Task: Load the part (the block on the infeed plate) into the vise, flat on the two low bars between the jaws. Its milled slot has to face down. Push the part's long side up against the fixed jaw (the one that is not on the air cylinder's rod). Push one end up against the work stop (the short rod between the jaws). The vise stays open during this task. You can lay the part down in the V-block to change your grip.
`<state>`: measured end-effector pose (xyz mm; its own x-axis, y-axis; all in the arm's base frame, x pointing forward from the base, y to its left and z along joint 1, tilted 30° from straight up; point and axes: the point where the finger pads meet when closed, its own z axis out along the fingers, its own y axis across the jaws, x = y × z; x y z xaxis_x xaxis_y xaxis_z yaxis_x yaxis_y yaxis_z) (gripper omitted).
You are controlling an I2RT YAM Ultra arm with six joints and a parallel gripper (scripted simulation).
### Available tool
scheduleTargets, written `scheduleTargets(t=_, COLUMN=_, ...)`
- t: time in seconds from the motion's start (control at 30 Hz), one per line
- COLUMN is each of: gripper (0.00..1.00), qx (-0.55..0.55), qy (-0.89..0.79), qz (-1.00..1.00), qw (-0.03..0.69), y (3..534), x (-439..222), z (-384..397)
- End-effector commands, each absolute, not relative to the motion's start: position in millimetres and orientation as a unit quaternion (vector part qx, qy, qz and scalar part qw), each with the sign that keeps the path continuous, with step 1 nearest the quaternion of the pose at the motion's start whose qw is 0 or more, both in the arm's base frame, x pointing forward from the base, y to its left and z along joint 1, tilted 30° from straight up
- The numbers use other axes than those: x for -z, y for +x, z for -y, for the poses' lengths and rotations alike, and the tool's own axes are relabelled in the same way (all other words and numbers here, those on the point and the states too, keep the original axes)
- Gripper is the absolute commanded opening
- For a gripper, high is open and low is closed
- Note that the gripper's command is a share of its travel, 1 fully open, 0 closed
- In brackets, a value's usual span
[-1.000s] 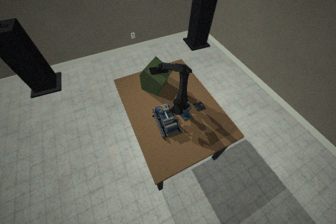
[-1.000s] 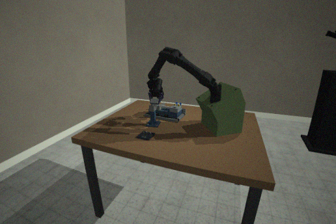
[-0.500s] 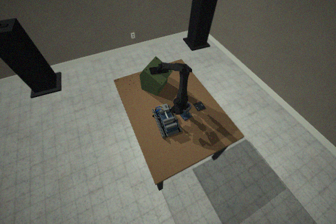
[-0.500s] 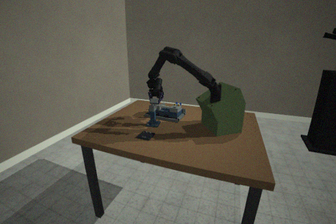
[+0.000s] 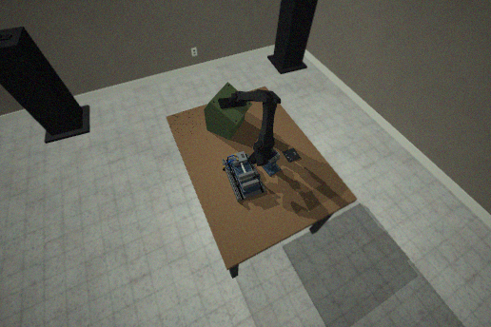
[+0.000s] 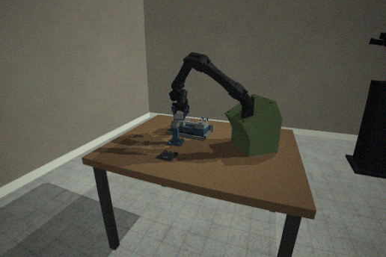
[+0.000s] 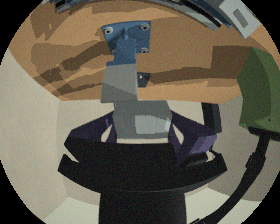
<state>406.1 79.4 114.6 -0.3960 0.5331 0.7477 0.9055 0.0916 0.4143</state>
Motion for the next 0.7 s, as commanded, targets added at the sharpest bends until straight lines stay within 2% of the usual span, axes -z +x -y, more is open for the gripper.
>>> scheduleTargets(t=0.0, gripper=0.00, qx=0.447, qy=-0.509, qz=0.713, qw=0.183, y=406.2, x=-130.8, z=-80.7)
scheduleTargets(t=0.67, gripper=0.00, qx=0.395, qy=-0.559, qz=0.722, qw=0.106, y=407.8, x=-131.0, z=-73.2)
